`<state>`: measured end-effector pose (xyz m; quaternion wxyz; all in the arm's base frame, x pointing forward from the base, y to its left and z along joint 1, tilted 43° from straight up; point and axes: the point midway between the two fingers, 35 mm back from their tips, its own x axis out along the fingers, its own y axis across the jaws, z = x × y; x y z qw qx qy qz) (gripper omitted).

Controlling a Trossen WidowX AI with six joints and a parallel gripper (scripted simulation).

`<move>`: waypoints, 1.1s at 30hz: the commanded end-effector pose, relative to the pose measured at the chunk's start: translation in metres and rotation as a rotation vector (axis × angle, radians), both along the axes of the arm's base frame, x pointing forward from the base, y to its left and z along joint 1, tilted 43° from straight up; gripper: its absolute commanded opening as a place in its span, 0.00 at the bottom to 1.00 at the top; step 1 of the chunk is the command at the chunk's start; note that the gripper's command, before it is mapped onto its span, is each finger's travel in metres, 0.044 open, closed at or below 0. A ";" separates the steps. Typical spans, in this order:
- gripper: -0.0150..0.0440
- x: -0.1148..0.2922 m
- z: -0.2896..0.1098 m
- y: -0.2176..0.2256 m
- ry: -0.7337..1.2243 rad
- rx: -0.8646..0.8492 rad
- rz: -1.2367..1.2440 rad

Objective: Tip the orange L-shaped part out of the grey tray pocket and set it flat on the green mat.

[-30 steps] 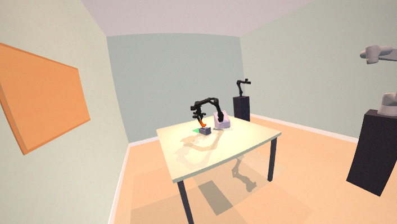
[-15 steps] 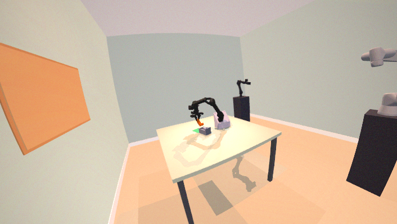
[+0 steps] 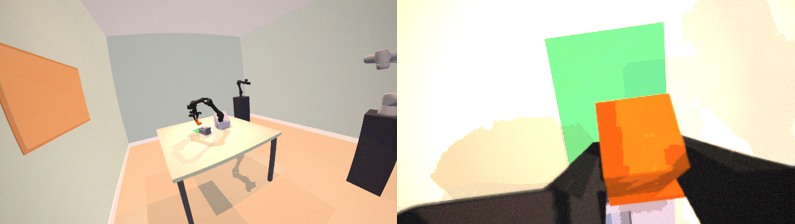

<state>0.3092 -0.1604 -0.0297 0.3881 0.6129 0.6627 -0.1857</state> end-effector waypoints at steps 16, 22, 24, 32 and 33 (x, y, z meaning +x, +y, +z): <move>0.25 0.002 -0.018 0.014 -0.003 -0.003 0.006; 0.25 0.002 -0.025 0.020 -0.003 -0.003 0.006; 0.25 0.003 -0.028 0.022 -0.003 -0.003 0.006; 0.25 0.003 -0.037 0.030 -0.003 -0.002 0.006; 0.25 0.003 -0.038 0.032 -0.003 -0.002 0.006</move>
